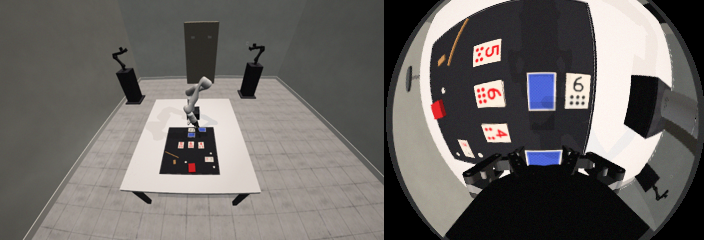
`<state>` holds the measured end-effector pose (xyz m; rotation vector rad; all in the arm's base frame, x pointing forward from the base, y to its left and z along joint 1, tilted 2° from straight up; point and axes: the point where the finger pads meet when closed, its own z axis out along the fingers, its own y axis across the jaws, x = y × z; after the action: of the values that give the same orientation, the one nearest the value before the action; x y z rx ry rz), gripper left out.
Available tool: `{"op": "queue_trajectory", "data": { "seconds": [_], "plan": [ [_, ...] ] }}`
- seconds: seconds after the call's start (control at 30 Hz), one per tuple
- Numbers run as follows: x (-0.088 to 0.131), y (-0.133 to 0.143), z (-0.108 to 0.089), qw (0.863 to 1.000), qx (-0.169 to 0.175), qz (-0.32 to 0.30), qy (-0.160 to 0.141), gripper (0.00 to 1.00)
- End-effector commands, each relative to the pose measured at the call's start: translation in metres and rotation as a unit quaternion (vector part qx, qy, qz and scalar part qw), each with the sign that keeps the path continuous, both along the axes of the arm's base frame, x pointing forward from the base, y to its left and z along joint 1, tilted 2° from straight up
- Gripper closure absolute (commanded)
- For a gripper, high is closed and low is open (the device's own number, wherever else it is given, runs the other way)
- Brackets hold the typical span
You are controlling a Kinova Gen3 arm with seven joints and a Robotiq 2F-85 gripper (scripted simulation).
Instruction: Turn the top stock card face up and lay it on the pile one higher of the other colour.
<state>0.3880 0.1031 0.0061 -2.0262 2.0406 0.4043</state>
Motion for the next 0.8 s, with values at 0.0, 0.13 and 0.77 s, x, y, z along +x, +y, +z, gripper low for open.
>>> {"op": "queue_trajectory", "data": {
  "seconds": [0.0, 0.13, 0.77],
  "plan": [
    [0.0003, 0.0009, 0.0007, 1.0, -0.001, 0.001, -0.001, 0.29],
    [0.0003, 0.001, 0.0006, 1.0, -0.006, 0.001, 0.0, 0.29],
    [0.0005, 0.0022, 0.0012, 0.999, -0.042, 0.002, 0.0, 0.29]
  ]
}}
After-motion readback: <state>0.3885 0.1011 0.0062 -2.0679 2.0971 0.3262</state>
